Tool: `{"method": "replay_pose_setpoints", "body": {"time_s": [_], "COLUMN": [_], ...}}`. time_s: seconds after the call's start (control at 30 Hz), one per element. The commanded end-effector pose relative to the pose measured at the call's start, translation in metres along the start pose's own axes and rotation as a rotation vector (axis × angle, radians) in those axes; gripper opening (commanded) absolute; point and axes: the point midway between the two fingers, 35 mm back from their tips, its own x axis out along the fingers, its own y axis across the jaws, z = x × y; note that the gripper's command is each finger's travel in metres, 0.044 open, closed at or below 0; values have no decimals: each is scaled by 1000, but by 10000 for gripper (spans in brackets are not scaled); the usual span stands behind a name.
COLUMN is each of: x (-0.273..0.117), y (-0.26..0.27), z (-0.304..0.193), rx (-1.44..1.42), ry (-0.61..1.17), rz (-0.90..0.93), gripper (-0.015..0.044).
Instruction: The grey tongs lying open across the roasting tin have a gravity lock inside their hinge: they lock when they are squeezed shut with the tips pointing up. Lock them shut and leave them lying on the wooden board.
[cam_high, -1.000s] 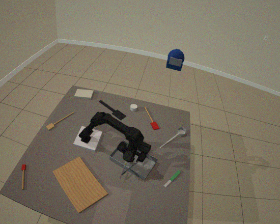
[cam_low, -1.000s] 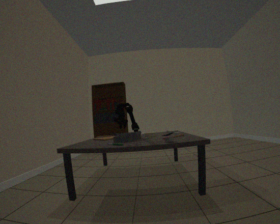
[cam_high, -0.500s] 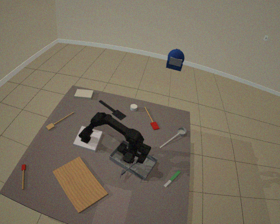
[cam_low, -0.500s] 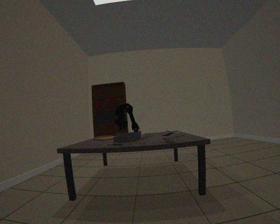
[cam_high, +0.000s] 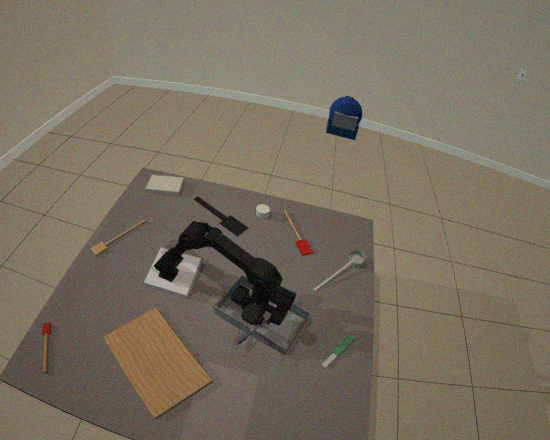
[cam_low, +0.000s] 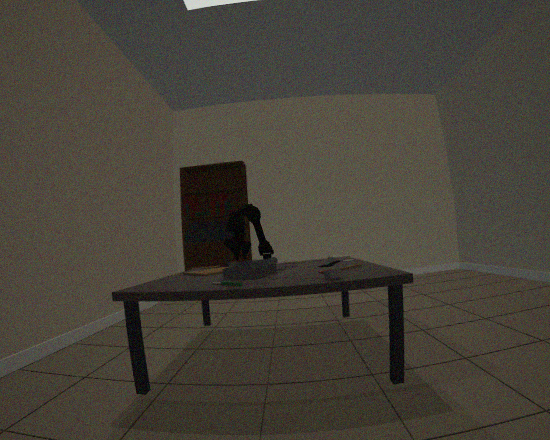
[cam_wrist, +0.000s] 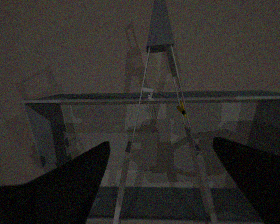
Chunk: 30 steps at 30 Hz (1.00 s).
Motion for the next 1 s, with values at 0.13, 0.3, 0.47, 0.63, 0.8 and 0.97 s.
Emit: {"method": "replay_pose_setpoints", "body": {"time_s": [0.13,0.3,0.47,0.63,0.8,0.97], "x": [14,22,30,38,46,54], "y": [0,0,0,0,-1,-2], "z": [0,0,0,0,0,0], "rx": [-1,-1,-1,-1,-1,-1], "ry": [0,0,0,0,0,0], "rz": [0,0,0,0,0,0], "gripper": [440,440,440,440,440,440]}}
